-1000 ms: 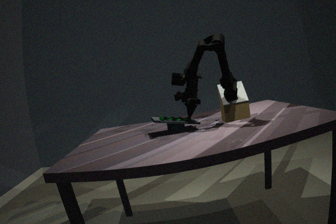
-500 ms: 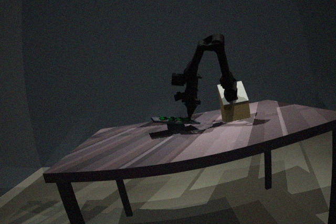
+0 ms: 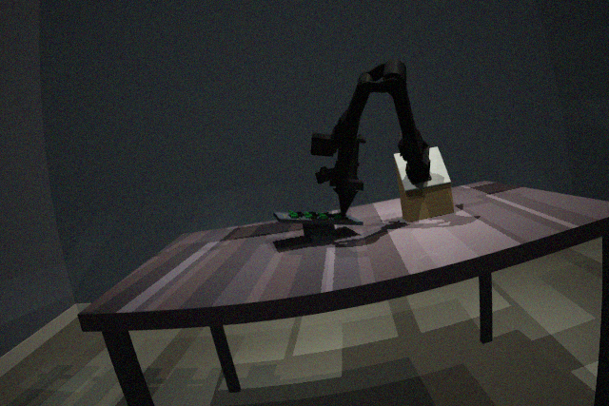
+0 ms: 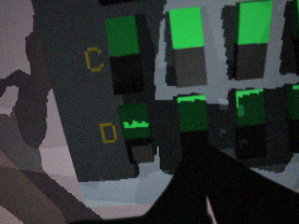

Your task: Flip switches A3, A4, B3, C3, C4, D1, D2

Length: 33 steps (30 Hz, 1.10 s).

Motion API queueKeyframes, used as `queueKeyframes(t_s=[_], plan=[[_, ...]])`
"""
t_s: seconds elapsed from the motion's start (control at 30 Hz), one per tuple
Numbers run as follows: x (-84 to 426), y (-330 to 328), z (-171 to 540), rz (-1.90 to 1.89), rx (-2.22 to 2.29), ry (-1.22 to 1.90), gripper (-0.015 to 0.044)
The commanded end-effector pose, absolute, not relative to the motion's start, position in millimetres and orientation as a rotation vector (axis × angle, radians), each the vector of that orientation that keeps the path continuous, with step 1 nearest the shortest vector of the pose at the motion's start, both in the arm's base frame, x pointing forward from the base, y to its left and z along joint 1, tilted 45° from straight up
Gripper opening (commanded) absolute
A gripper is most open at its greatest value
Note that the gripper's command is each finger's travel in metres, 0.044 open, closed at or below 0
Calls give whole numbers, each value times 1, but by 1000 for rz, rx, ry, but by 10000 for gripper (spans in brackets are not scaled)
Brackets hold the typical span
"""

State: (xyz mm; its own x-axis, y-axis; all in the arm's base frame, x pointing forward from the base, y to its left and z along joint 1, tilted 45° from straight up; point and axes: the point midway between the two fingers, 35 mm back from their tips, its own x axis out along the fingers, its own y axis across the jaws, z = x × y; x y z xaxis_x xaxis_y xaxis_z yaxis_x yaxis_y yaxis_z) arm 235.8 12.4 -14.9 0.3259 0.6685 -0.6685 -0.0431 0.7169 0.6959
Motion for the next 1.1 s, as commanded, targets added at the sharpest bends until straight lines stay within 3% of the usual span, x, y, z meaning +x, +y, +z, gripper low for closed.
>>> queueKeyframes(t_s=[0.0, 0.7, 1.07], plan=[[236, 14, -15, 514, 645, 1154, 0], [237, 16, -17, 514, 645, 1154, 0], [218, -29, 27, 521, 638, 1181, 0]])
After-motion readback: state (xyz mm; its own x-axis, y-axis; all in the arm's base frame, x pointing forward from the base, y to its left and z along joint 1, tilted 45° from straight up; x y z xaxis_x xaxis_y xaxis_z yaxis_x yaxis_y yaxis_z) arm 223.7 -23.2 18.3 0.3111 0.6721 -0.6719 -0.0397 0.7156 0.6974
